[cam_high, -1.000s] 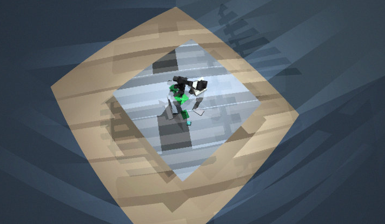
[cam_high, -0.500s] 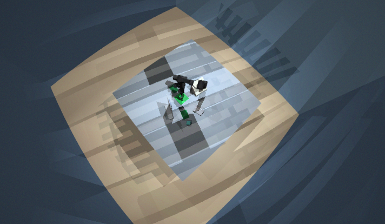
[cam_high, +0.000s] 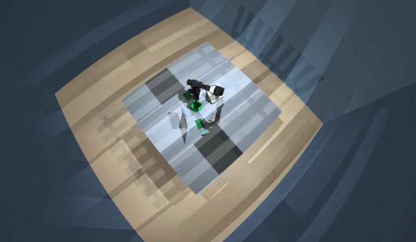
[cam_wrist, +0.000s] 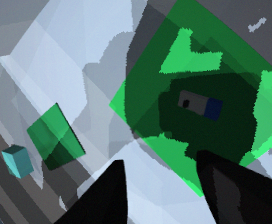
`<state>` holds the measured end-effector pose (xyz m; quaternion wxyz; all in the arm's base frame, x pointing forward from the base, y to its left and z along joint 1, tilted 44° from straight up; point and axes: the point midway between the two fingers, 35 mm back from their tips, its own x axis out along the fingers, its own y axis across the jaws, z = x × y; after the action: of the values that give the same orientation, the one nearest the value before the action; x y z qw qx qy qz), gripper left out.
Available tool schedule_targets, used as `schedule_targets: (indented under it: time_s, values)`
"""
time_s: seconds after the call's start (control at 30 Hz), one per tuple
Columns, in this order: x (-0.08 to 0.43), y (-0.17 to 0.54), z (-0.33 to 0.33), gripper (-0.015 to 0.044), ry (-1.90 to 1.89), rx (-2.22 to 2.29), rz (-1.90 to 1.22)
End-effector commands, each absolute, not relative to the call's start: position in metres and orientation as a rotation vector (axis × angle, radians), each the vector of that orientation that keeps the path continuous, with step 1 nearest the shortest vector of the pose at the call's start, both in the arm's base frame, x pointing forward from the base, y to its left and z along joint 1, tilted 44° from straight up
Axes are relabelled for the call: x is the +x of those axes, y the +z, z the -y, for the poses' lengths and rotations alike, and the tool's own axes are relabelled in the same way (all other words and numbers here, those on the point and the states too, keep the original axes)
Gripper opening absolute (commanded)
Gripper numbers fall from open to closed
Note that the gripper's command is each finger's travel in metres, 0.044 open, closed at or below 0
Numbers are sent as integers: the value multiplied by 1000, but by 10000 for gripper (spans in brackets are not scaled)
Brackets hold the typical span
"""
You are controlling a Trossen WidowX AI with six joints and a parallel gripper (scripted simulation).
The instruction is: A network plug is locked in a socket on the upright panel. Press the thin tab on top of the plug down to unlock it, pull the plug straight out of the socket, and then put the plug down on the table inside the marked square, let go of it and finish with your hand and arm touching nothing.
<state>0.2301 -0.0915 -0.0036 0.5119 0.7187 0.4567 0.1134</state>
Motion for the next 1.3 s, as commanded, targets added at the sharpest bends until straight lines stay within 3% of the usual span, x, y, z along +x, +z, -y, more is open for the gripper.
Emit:
schedule_targets:
  time_s: [0.0, 0.7, 1.27]
  values:
    - [229, 1, 97, 156, 275, 1719, -1098]
    - [223, 22, 113, 156, 275, 1734, -1096]
    - [206, 95, 176, 156, 89, 1791, -1040]
